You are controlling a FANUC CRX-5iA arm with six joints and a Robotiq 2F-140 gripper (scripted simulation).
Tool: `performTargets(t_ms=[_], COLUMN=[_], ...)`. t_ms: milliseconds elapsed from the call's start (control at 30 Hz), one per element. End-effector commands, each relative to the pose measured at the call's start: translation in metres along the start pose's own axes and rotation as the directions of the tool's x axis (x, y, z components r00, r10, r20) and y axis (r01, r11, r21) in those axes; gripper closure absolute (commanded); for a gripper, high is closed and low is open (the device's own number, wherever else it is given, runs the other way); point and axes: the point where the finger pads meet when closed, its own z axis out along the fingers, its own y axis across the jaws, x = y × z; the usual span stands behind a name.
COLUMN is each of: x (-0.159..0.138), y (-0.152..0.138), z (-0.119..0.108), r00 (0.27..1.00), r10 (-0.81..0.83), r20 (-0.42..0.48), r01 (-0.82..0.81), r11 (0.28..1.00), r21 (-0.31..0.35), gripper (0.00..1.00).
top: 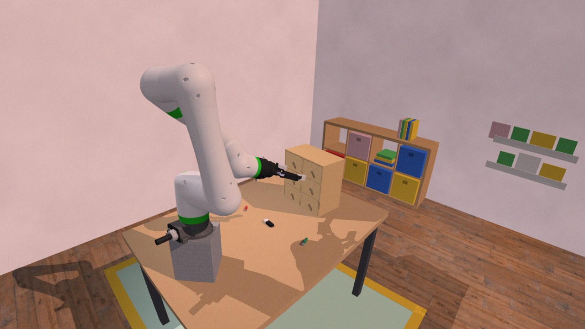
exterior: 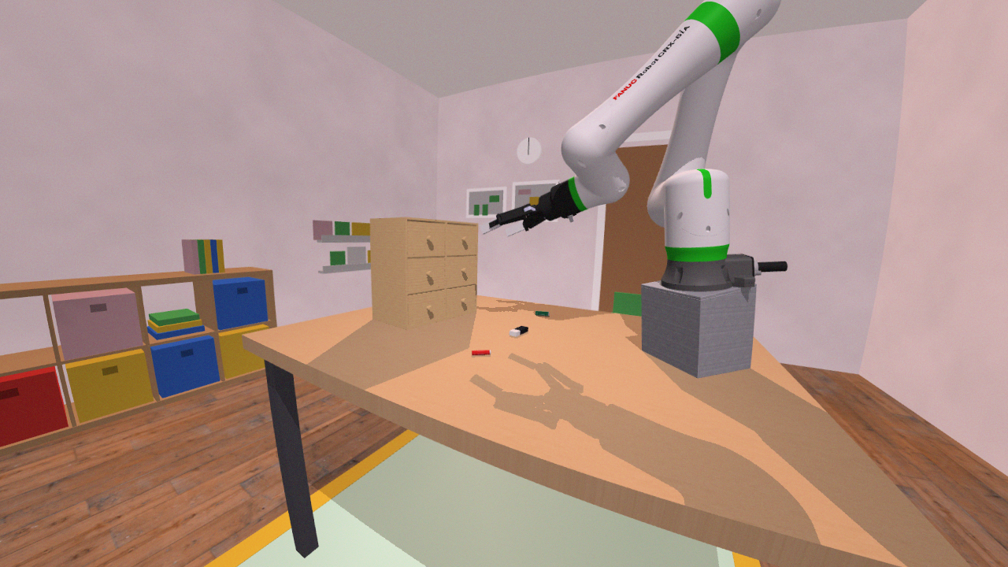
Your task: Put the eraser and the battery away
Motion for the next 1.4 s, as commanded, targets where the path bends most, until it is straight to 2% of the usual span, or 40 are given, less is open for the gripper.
performTargets(t_ms=[0, 933, 1367], x=[-0.002, -0.002, 0.001], y=[-0.007, -0.007, -0.005], z=[0.004, 0.010, 0.050], r00=[1.000, 1.000, 1.000], r10=[-0.008, -0.008, -0.008], r20=[-0.025, -0.025, -0.025], r01=[0.007, 0.007, 0.007], r11=[0.999, 0.999, 0.999], r21=[-0.047, -0.047, -0.047], gripper=[0.80, 0.80, 0.80])
